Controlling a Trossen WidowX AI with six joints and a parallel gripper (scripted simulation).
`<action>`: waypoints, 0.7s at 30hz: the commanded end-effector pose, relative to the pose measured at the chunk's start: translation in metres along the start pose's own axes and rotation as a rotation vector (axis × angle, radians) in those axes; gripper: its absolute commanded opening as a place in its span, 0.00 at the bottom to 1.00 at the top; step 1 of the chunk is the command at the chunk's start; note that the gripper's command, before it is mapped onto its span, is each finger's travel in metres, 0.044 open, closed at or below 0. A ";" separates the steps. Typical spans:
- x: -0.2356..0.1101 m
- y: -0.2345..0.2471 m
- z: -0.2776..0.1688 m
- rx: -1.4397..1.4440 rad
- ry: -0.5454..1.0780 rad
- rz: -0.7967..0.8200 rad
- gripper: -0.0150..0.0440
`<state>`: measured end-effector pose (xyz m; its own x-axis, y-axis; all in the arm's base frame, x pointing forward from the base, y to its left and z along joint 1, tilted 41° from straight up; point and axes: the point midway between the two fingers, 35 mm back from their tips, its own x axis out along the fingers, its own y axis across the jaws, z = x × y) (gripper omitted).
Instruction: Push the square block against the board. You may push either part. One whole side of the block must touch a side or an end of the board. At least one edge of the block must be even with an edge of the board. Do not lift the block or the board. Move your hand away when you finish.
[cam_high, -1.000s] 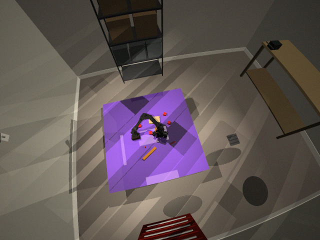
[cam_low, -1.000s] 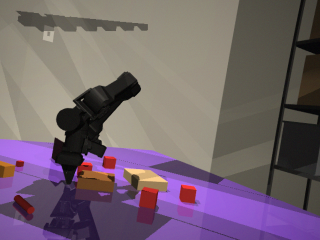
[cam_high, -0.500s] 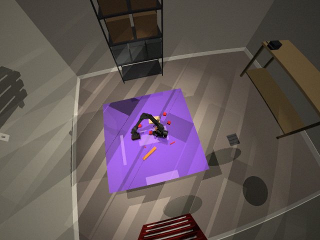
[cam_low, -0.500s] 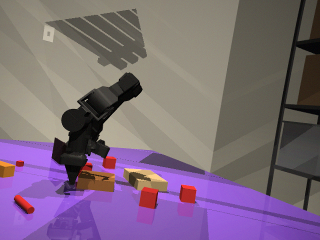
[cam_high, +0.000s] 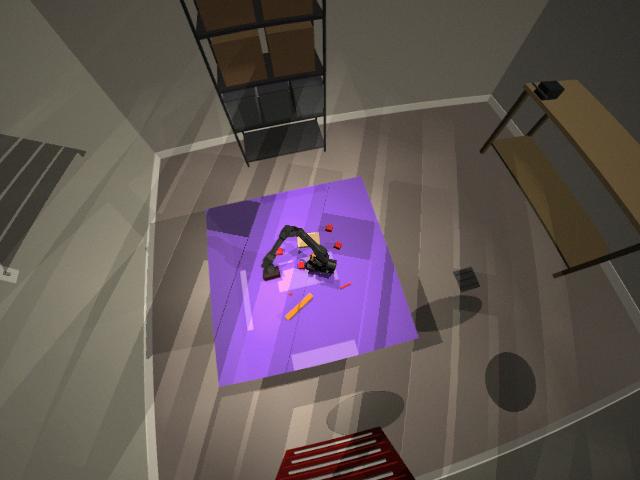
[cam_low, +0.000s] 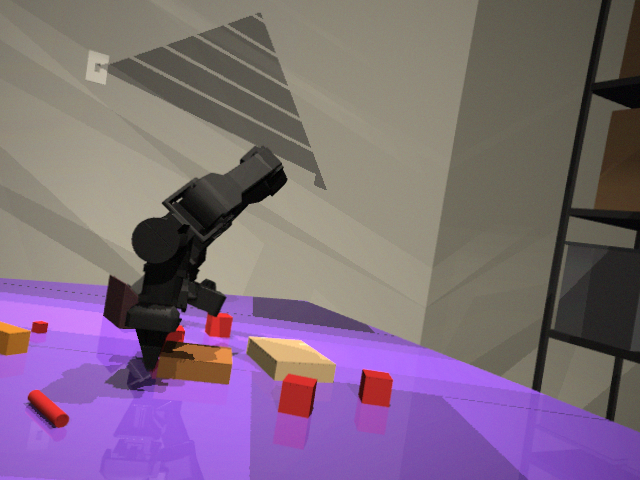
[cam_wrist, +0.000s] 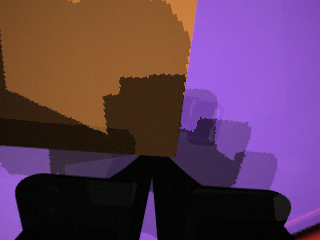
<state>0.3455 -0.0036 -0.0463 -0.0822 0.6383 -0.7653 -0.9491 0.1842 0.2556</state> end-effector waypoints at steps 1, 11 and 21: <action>0.001 0.001 0.006 0.001 -0.004 0.005 0.25; 0.001 0.000 0.012 0.001 -0.004 0.005 0.25; 0.001 0.000 0.019 0.001 -0.004 0.005 0.25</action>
<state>0.3504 0.0048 -0.0381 -0.0789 0.6372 -0.7666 -0.9487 0.1882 0.2541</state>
